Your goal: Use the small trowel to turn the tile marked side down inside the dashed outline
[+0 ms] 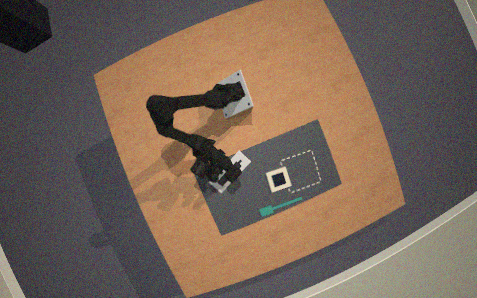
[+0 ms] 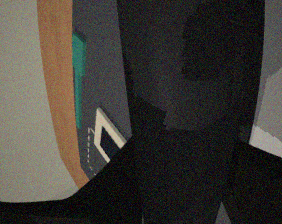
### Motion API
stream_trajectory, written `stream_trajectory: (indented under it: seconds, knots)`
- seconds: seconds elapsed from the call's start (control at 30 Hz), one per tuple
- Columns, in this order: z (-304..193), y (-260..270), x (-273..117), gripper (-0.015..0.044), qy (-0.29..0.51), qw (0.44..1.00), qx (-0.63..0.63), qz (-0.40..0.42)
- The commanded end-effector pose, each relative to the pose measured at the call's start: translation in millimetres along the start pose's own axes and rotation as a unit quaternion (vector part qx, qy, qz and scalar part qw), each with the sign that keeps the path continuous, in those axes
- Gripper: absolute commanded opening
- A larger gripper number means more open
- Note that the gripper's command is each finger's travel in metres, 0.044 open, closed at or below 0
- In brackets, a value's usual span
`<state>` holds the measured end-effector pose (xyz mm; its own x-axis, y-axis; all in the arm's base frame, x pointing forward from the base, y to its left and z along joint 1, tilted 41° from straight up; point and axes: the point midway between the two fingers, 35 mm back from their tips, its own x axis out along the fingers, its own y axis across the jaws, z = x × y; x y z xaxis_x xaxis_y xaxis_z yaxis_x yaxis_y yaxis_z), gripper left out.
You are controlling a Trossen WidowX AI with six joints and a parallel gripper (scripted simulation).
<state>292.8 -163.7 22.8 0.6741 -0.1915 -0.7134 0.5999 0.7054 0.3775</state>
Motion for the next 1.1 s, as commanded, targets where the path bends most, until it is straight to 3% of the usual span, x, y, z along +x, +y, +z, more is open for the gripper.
stream_trajectory:
  seconds: [0.0,0.4,1.07]
  knots:
    - [0,0,1,0.0076,0.0,1.0,0.001,0.0]
    - [0,1,0,0.0,0.0,1.0,0.001,0.0]
    - [1,47,-38,0.0,-0.001,1.0,0.001,0.0]
